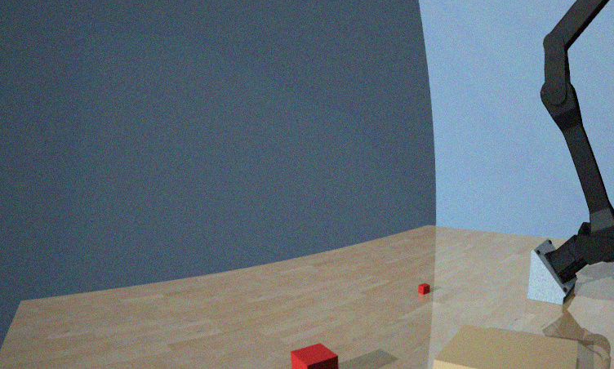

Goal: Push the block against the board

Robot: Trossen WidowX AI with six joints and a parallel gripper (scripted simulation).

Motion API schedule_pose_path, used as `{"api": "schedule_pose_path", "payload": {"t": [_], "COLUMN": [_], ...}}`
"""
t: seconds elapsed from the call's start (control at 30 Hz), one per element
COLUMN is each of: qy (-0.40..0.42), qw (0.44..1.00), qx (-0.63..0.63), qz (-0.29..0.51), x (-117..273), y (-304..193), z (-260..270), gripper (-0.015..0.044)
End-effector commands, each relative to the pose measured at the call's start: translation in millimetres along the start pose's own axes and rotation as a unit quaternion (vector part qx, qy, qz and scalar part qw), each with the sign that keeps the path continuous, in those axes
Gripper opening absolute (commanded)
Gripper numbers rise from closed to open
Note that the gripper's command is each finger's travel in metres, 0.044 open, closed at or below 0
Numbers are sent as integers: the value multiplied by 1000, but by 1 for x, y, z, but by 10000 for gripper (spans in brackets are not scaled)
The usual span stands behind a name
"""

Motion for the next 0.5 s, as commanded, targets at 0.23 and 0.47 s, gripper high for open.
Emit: {"api": "schedule_pose_path", "payload": {"t": [0.23,0.47], "qy": [23,46], "qw": [999,993], "qx": [41,91], "qz": [-28,-57], "x": [15,29], "y": [-18,-39], "z": [24,45], "gripper": [190,6]}}
Point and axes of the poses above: the point midway between the two fingers, 35 mm back from their tips, its own x axis back along the fingers, its own z axis across the jaws, y = z × x, the point moved 3 cm from there along x, back along the fingers, and after that the axes turned 4 degrees about x, right-handed, at the moved point
